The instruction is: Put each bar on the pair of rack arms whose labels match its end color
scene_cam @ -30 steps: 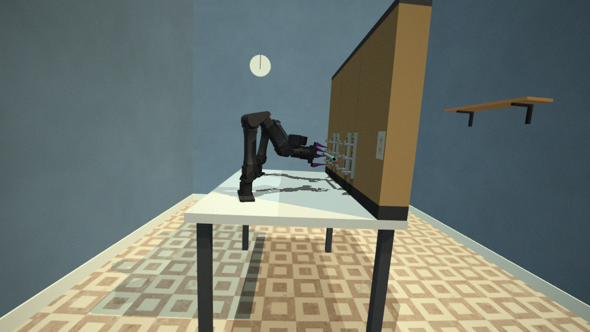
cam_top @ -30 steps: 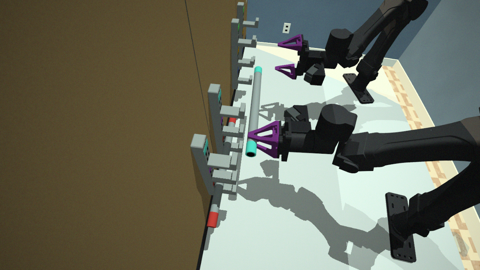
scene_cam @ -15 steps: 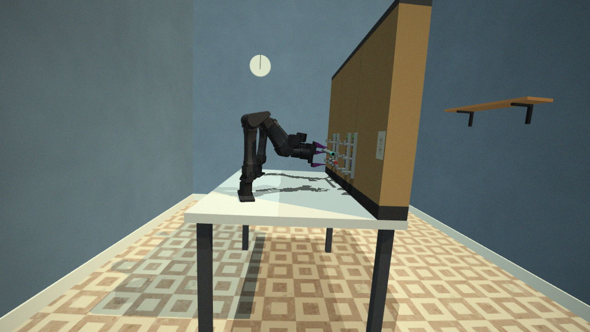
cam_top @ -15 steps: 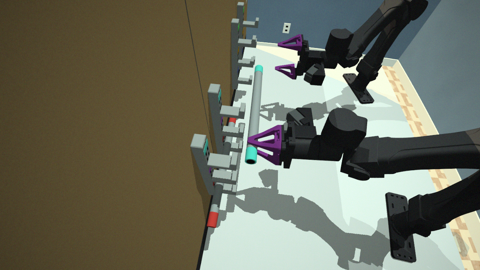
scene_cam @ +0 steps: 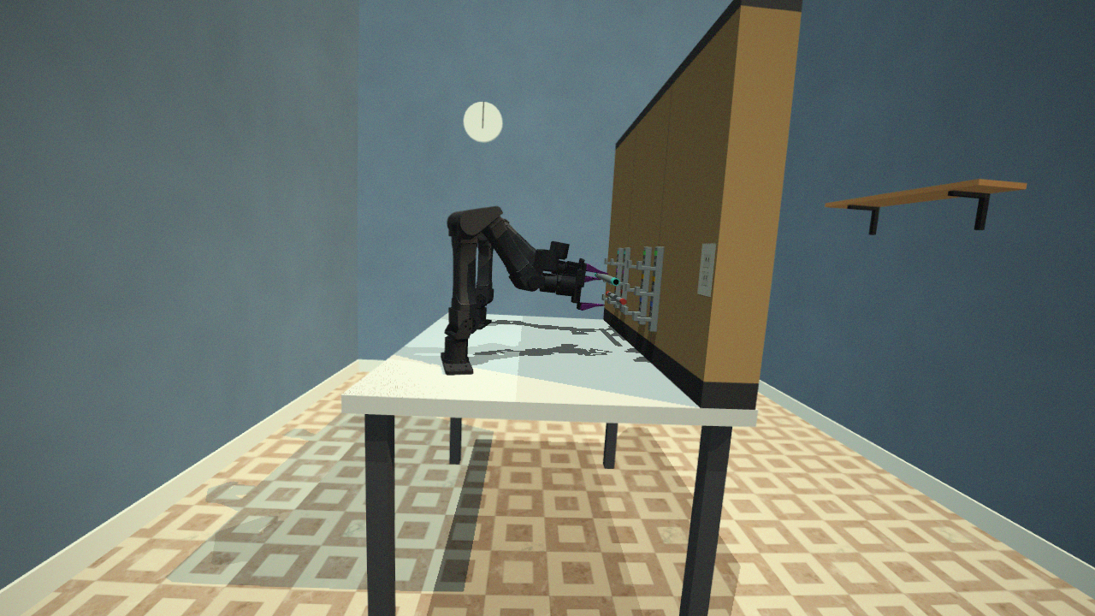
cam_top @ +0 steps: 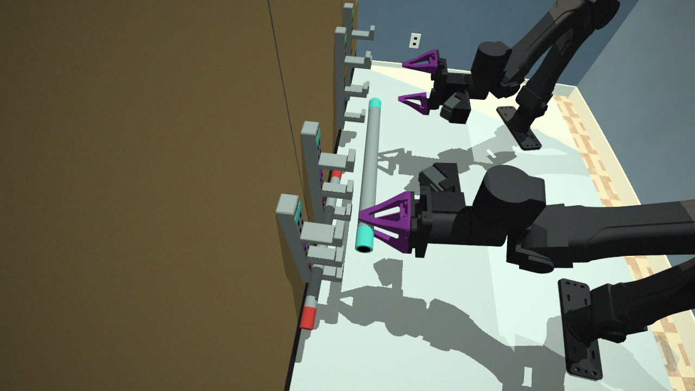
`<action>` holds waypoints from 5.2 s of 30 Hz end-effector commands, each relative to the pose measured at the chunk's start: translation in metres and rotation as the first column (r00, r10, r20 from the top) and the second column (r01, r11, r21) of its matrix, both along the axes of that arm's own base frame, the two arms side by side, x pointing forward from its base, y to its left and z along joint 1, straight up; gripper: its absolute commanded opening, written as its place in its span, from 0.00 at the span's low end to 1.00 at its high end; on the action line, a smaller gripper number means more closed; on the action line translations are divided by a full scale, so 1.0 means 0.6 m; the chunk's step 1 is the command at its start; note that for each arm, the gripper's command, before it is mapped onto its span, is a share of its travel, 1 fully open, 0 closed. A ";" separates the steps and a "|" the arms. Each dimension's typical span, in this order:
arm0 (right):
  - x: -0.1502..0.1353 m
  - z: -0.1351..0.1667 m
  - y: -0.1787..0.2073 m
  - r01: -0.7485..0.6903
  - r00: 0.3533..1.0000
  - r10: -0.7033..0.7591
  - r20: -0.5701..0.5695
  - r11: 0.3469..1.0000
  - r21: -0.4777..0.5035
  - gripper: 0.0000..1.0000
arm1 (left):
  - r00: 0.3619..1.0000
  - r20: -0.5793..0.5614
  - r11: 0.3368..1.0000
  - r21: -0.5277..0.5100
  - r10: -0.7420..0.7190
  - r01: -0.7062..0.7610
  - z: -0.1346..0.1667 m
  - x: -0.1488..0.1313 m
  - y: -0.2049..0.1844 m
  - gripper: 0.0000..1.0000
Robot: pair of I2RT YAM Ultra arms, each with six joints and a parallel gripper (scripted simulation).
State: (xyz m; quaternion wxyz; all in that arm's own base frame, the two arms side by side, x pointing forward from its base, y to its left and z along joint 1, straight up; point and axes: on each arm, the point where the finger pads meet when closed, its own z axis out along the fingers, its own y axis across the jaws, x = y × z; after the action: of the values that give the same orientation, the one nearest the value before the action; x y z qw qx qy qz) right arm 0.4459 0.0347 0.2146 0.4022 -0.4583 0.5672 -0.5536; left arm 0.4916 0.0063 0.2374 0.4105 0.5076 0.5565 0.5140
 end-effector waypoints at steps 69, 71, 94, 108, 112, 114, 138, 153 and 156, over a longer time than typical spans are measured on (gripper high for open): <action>-0.004 0.039 -0.007 0.004 0.997 -0.007 0.073 1.000 0.030 1.00 | 0.989 0.146 0.999 -0.042 -0.003 0.009 0.242 -0.031 0.204 0.00; -0.004 0.039 -0.007 0.004 0.997 -0.007 0.073 1.000 0.030 1.00 | 0.989 0.146 0.999 -0.042 -0.003 0.009 0.240 -0.033 0.204 0.00; -0.004 0.039 -0.007 0.004 0.997 -0.007 0.073 1.000 0.030 1.00 | 0.989 0.146 0.999 -0.042 -0.003 0.009 0.222 -0.048 0.209 0.00; -0.004 0.039 -0.007 0.004 0.997 -0.006 0.073 1.000 0.030 1.00 | 0.989 0.146 0.999 -0.042 -0.003 0.009 0.224 -0.044 0.207 0.00; -0.004 0.039 -0.007 0.004 0.997 -0.006 0.073 1.000 0.030 1.00 | 0.989 0.145 0.999 -0.042 -0.003 0.010 0.225 -0.044 0.207 0.00; -0.004 0.039 -0.007 0.004 0.997 -0.006 0.073 1.000 0.030 1.00 | 0.989 0.145 0.999 -0.042 -0.003 0.010 0.225 -0.043 0.206 0.00; -0.004 0.039 -0.007 0.004 0.997 -0.006 0.073 1.000 0.030 1.00 | 0.989 0.145 0.999 -0.042 -0.003 0.010 0.228 -0.037 0.204 0.00; -0.004 0.039 -0.007 0.004 0.997 -0.006 0.073 1.000 0.030 1.00 | 0.989 0.145 0.999 -0.042 -0.003 0.010 0.230 -0.033 0.202 0.00; -0.004 0.039 -0.007 0.004 0.997 -0.006 0.073 1.000 0.030 1.00 | 0.989 0.145 0.999 -0.042 -0.003 0.010 0.231 -0.032 0.202 0.00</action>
State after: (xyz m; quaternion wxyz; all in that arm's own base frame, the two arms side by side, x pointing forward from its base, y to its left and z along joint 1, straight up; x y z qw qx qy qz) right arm 0.4459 0.0348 0.2146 0.4023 -0.4584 0.5672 -0.5535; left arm 0.4724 0.1319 0.3287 0.4307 0.4903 0.5627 0.5075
